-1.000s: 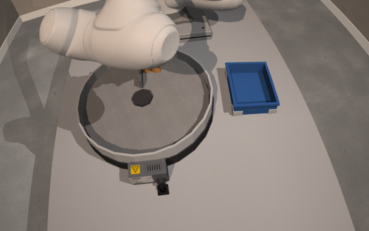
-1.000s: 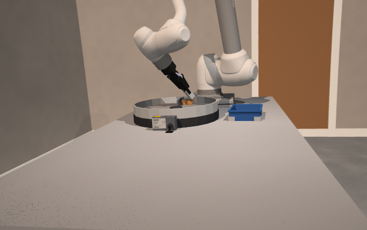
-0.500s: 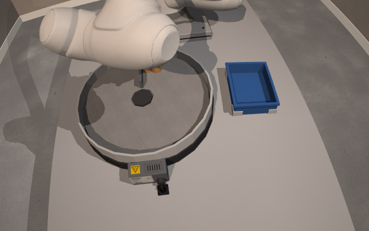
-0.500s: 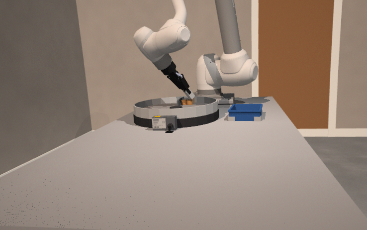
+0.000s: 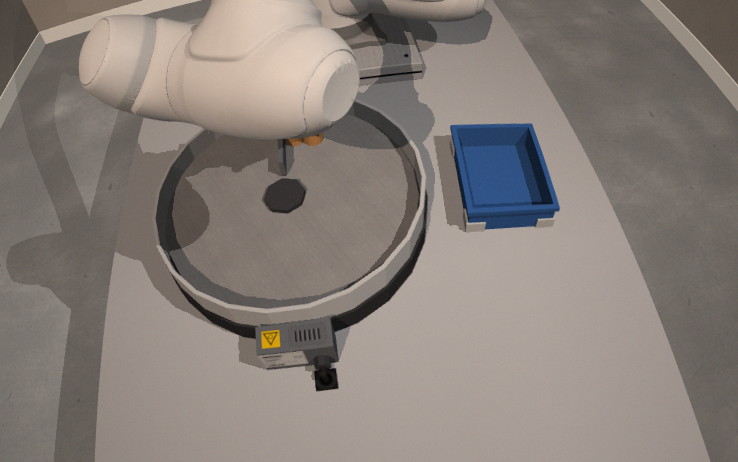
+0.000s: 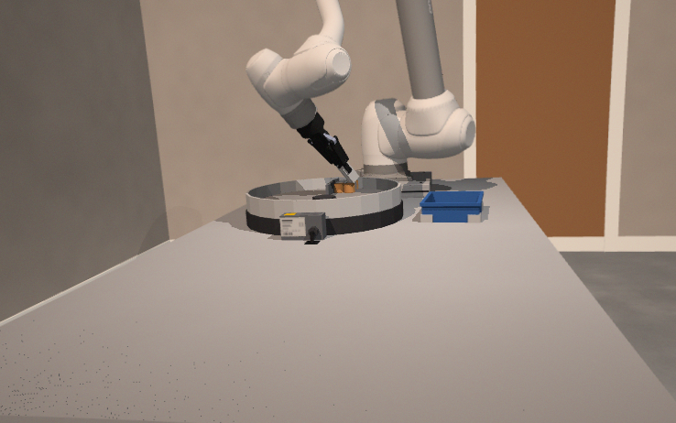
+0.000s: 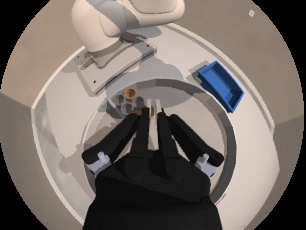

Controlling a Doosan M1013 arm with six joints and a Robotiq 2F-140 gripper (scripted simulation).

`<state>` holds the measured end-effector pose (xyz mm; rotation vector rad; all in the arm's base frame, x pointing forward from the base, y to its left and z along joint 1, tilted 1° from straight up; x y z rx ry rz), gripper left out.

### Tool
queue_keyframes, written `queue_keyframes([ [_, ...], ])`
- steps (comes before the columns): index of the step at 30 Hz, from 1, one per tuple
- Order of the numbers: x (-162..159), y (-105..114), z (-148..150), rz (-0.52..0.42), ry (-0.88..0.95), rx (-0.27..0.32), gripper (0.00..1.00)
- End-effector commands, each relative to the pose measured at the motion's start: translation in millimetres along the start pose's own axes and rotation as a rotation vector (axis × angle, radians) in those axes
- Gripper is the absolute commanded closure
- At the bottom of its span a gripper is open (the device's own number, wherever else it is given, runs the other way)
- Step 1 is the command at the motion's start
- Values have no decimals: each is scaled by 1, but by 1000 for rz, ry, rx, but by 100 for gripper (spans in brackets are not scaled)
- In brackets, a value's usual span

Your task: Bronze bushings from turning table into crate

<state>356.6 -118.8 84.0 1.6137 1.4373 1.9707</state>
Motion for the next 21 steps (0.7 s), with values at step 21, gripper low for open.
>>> queue_keyframes([
  [21,-7,-8,1,0,0,0,94],
])
Point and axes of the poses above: the point where the finger pads meet when closed, its own y axis back along the fingers, its own z axis across the jaws, x = y × z, the point moved 1 cm from there along y, back along the fingers, and after that the axes turned 7 degrees about -y, right-handed, at the moved point
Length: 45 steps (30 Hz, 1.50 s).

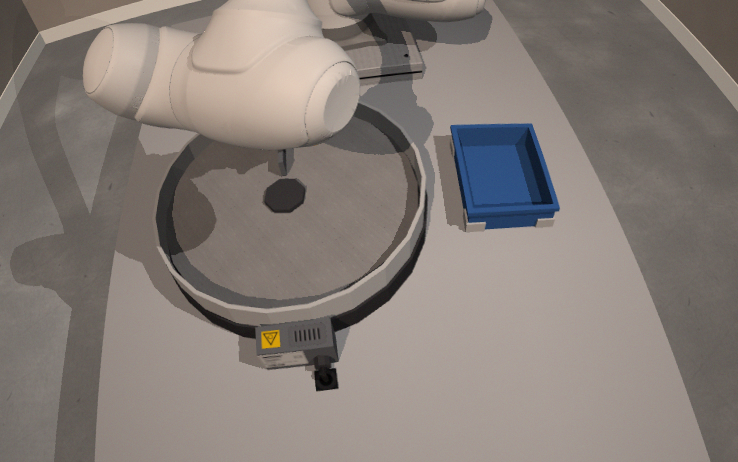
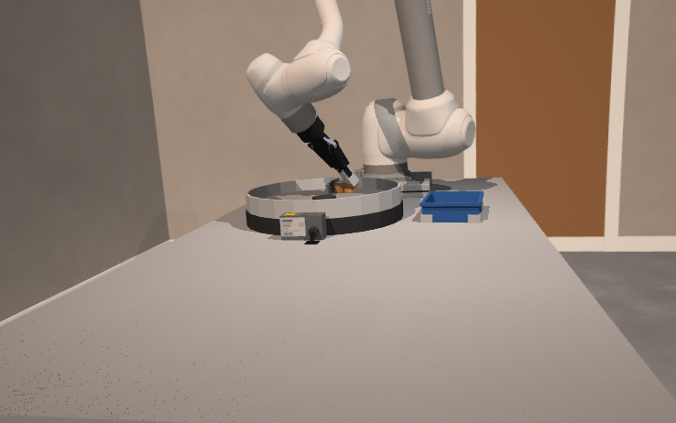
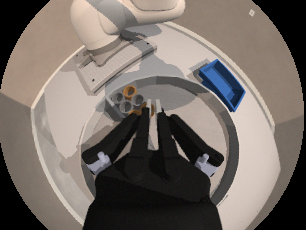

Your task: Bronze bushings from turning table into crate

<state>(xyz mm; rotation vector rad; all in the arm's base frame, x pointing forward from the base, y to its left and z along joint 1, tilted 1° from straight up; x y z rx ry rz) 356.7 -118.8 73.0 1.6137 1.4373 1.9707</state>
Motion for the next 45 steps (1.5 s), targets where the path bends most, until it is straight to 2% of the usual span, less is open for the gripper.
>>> queue_keyframes([
  [1,0,0,0,0,0,0,94],
  [26,0,0,0,0,0,0,94],
  [27,0,0,0,0,0,0,100],
  [45,0,0,0,0,0,0,100],
])
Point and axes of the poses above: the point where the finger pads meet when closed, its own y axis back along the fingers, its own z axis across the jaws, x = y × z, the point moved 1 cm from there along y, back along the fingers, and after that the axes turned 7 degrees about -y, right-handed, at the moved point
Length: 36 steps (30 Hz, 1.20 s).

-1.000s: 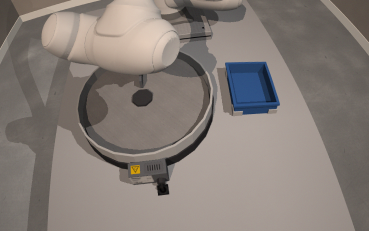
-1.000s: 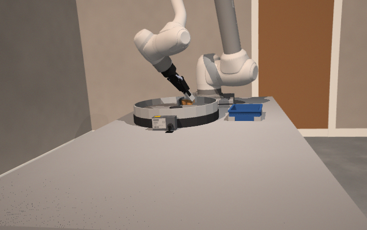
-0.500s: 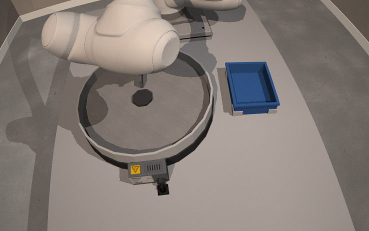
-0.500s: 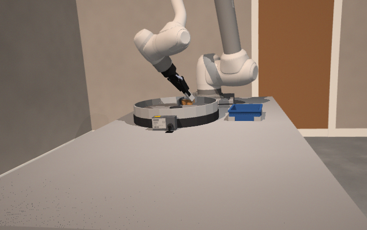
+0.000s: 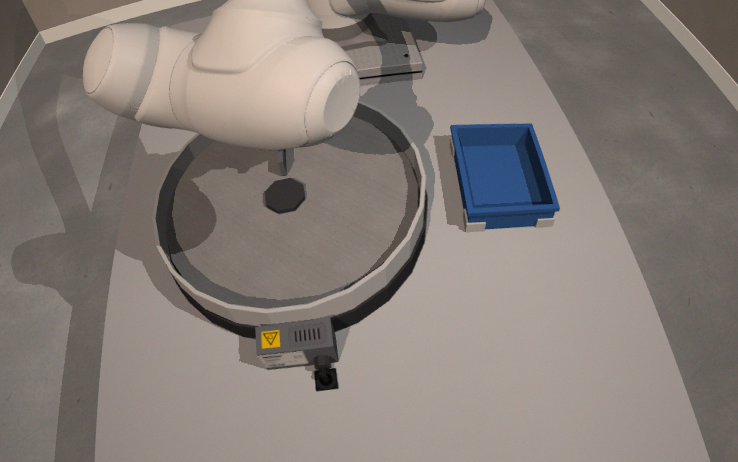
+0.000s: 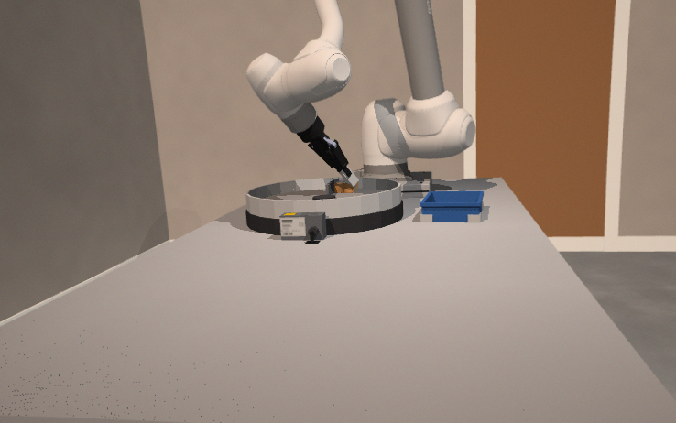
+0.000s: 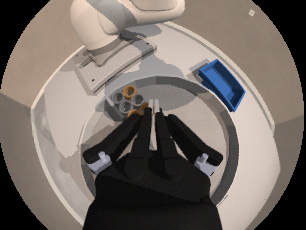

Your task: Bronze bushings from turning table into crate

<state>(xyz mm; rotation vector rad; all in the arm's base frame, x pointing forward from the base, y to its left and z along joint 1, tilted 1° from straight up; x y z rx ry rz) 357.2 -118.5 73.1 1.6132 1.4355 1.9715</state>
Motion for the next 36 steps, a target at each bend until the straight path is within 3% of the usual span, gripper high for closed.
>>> queue_keyframes([
  [1,0,0,-1,0,0,1,100],
  [28,0,0,-1,0,0,1,100],
  [36,13,15,-2,0,0,1,100],
])
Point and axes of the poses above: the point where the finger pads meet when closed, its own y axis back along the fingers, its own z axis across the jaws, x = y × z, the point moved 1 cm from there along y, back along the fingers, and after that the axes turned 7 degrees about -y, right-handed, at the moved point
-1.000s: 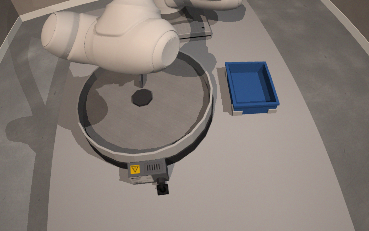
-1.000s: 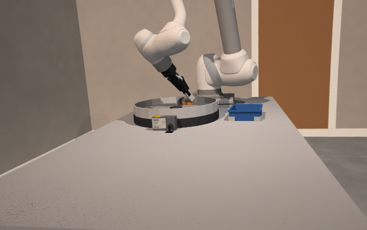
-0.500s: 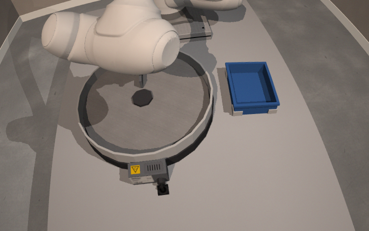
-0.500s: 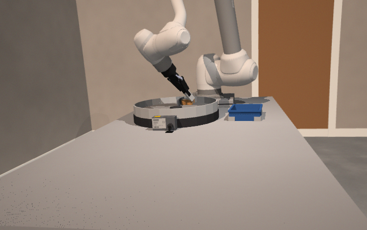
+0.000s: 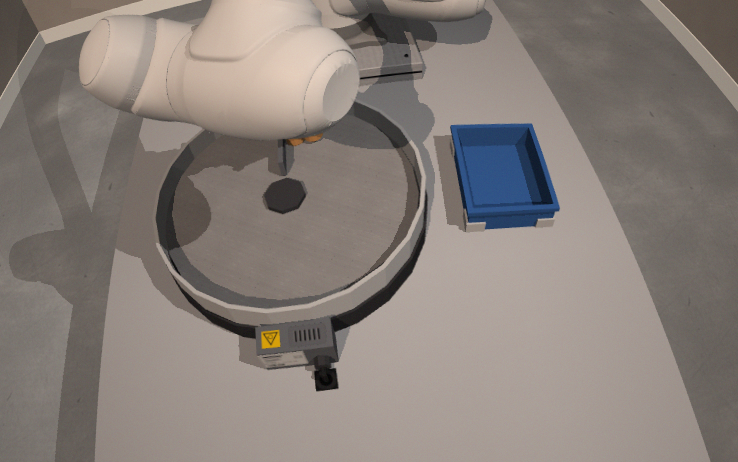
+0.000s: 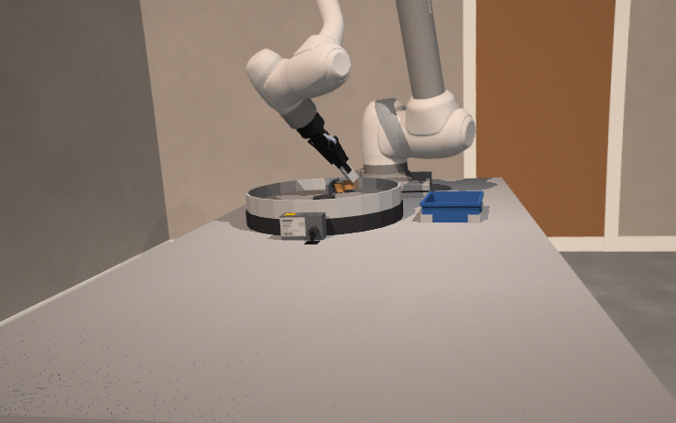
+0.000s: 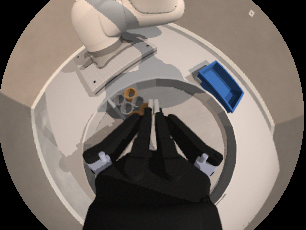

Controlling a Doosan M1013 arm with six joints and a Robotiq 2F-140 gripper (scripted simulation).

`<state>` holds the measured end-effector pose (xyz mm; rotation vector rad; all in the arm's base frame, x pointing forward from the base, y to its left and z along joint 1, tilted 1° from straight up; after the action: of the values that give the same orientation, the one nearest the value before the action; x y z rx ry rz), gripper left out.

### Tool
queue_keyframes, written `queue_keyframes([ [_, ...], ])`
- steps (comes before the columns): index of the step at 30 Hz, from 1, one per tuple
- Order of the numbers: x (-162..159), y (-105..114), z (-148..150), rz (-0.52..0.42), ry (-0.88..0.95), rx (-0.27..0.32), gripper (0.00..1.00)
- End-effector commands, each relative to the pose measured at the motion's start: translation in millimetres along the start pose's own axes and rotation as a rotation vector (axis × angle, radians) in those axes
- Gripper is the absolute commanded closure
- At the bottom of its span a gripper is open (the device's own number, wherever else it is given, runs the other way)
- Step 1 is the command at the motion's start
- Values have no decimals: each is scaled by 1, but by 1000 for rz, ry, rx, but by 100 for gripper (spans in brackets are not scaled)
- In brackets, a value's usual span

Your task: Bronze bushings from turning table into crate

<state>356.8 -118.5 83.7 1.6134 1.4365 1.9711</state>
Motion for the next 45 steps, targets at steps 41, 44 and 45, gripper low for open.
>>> queue_keyframes([
  [41,35,42,-5,0,0,0,100],
  [44,35,42,-5,0,0,0,100],
  [45,35,42,-5,0,0,0,100],
])
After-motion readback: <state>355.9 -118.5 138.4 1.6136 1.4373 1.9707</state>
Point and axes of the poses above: the point where the finger pads meet when closed, its own y axis back along the fingers, its own z axis across the jaws, x = y × z, the point moved 1 cm from there along y, back along the fingers, and after that the axes turned 7 degrees about -y, right-handed, at the moved point
